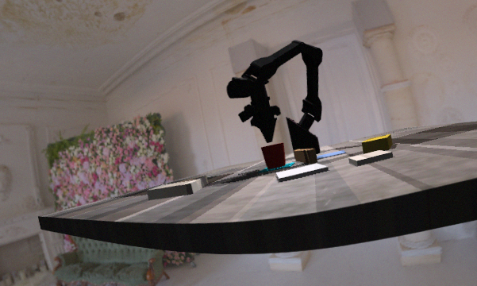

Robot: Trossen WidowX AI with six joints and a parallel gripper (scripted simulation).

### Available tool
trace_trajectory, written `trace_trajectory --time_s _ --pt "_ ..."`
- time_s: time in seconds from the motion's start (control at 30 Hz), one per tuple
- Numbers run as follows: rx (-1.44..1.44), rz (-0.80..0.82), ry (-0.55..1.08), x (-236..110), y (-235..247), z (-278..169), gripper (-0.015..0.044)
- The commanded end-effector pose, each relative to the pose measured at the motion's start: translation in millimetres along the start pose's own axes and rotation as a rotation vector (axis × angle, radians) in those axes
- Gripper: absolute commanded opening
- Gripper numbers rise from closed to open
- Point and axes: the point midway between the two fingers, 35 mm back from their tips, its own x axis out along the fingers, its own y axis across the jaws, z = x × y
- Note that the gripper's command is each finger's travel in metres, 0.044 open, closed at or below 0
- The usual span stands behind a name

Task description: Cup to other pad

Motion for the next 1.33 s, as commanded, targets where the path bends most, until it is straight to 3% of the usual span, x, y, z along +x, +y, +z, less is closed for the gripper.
trace_trajectory --time_s 0.0,0.1,0.5,0.97,1.3 --pt "-0.005 -0.003 -0.003 -9.0 0.1 0.1 0.0128" --pt "-0.005 -0.003 -0.003 -10.2 0.2 -0.2 0.0128" --pt "0.000 0.001 -0.002 -12.8 0.6 0.4 0.0440" --pt "-0.004 -0.005 -0.005 -67.9 2.2 0.7 0.0440" --pt "0.001 0.003 -0.005 -66.3 2.9 1.2 0.0440"
